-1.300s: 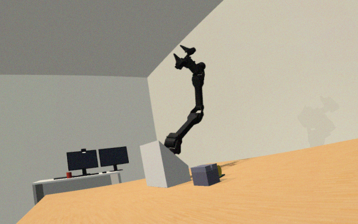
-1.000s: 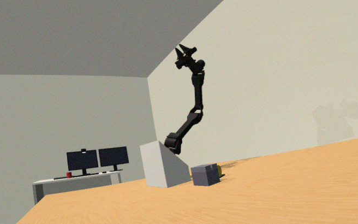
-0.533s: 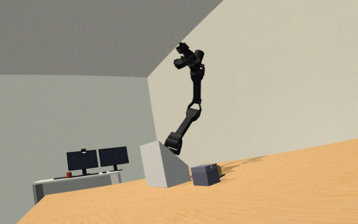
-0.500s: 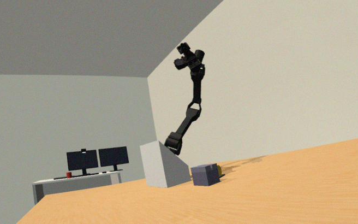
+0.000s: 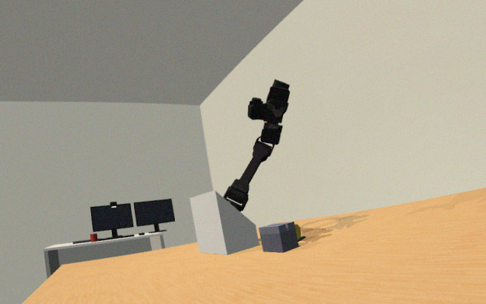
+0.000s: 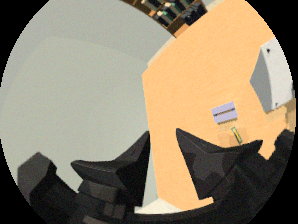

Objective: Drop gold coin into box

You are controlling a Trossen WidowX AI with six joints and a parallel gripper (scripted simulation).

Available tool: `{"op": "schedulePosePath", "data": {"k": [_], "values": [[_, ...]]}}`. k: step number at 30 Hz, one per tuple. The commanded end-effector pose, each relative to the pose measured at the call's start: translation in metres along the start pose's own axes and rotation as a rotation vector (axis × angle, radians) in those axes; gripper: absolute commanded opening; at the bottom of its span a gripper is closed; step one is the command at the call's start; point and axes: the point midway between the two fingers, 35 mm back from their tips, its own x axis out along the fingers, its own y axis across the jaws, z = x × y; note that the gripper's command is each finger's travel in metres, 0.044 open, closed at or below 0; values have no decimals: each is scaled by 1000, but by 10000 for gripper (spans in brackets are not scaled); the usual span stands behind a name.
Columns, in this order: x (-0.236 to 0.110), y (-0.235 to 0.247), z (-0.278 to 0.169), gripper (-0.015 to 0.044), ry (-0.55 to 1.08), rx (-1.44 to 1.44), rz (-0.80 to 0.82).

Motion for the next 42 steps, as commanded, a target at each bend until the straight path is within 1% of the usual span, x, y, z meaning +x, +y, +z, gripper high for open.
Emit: {"op": "schedulePosePath", "data": {"k": [1,4,7,12,14,19,21,23,42], "values": [[24,-42,-21,161,96,-142,-163],[39,-88,-41,161,214,-281,-318],[47,-135,-59,161,347,-404,-460],[46,-207,-82,161,587,-566,-663],[44,-224,-87,161,654,-598,-710],[46,-228,-89,161,662,-602,-716],[60,-242,-96,161,663,-602,-715],[66,-250,-100,161,664,-602,-715],[86,-271,-111,161,663,-602,-715]]}}
